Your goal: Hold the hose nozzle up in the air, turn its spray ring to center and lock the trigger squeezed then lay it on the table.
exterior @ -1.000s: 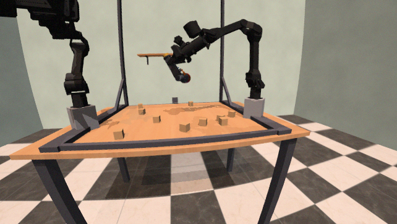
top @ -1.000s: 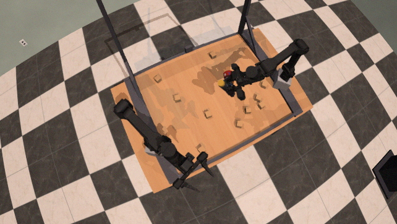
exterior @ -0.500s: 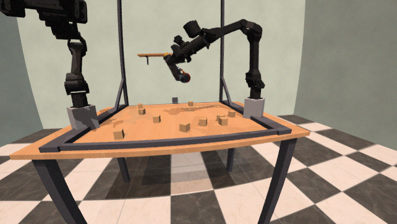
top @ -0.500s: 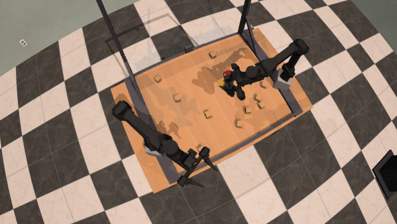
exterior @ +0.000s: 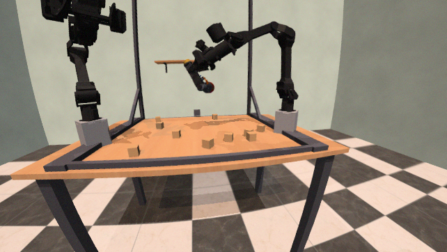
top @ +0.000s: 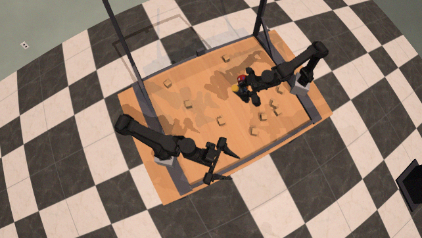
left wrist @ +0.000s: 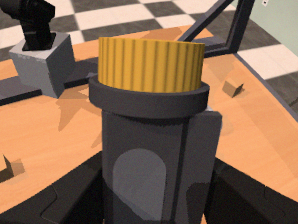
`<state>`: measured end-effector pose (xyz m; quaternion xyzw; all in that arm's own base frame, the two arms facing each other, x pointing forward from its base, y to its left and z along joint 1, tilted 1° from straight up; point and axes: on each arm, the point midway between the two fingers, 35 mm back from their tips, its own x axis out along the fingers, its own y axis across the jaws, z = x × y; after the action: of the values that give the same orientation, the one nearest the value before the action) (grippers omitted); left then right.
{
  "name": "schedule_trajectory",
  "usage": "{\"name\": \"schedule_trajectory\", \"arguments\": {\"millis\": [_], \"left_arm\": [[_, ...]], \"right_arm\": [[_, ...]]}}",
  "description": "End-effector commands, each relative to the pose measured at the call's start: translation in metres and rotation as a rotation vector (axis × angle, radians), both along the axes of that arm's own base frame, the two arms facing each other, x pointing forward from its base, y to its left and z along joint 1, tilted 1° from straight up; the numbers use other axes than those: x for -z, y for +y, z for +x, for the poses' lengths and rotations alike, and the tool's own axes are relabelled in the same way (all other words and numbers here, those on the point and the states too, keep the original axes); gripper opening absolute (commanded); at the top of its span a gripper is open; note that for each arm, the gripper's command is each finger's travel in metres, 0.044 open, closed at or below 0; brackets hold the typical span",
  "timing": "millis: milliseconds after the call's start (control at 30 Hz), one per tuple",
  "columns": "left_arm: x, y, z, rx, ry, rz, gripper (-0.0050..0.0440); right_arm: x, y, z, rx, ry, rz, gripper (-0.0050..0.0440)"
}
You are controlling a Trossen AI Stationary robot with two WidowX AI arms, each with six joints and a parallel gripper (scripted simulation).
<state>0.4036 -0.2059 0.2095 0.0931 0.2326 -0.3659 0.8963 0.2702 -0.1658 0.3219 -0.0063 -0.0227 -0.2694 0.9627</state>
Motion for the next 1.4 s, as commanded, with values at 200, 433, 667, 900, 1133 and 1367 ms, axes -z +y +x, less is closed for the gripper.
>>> {"name": "schedule_trajectory", "arguments": {"millis": [200, 433, 667, 900, 1133, 1367], "left_arm": [[-0.018, -0.001, 0.002, -0.002, -0.039, -0.019, 0.017], [-0.018, -0.001, 0.002, -0.002, -0.039, -0.019, 0.017], [-0.018, -0.001, 0.002, -0.002, -0.039, -0.019, 0.017], [-0.018, -0.001, 0.002, -0.002, -0.039, -0.019, 0.017], [-0.018, -0.001, 0.002, -0.002, -0.039, -0.019, 0.017], [-0.018, -0.001, 0.002, -0.002, -0.039, -0.019, 0.017]], "right_arm": [[-0.006, 0.053, 0.026, -0.178, -0.012, -0.005, 0.0406], [-0.006, 0.099, 0.04, -0.33, -0.012, -0.004, 0.0406], [-0.005, 0.132, 0.046, -0.439, -0.012, -0.003, 0.0406], [-0.005, 0.179, 0.047, -0.585, -0.012, -0.002, 0.0406], [-0.006, 0.226, 0.042, -0.734, -0.013, -0.001, 0.0406], [-0.006, 0.259, 0.034, -0.84, -0.014, -0.001, 0.0406]]}}
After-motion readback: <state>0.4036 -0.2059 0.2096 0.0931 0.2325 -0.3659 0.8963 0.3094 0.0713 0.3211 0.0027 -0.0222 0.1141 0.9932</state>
